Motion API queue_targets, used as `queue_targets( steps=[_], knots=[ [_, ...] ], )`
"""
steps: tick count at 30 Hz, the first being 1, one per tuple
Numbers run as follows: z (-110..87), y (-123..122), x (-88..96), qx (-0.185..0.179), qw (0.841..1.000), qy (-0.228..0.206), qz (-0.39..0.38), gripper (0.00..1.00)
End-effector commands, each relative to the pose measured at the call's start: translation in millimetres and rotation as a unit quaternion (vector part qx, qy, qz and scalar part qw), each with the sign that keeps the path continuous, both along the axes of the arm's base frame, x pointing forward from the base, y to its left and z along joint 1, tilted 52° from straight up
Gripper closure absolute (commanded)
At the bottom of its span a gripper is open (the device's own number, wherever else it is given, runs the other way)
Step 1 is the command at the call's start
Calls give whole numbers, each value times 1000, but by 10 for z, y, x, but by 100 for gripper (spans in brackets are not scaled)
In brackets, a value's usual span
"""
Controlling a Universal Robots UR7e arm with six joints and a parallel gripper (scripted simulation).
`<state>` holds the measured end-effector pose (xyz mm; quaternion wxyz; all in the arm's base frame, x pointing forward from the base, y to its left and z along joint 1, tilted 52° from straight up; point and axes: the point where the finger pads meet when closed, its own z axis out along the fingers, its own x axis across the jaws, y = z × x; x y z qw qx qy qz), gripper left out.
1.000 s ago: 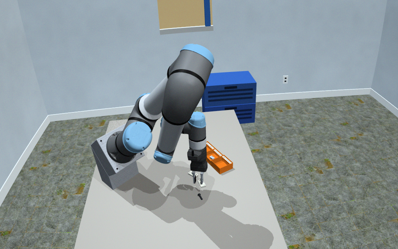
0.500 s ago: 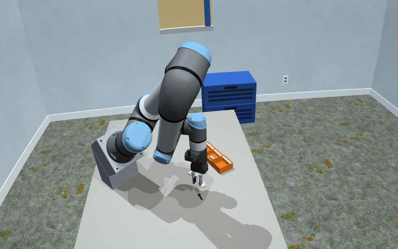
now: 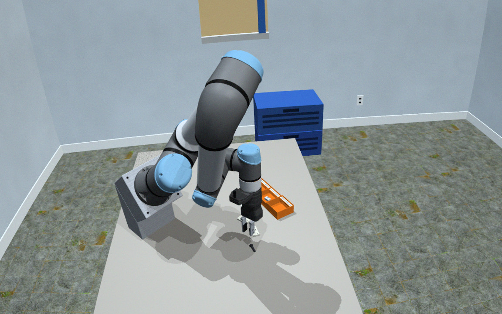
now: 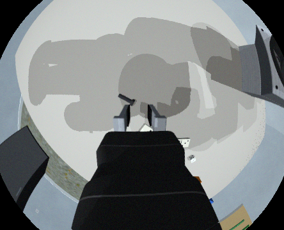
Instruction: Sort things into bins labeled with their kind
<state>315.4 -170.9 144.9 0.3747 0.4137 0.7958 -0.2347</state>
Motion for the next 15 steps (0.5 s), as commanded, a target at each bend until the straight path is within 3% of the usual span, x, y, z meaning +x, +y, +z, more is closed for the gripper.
queue_targets(
  steps=[1, 15],
  knots=[
    [1, -21, -34, 36, 997, -50, -48, 38],
    [7, -42, -57, 75, 986, -111, -103, 38]
  ],
)
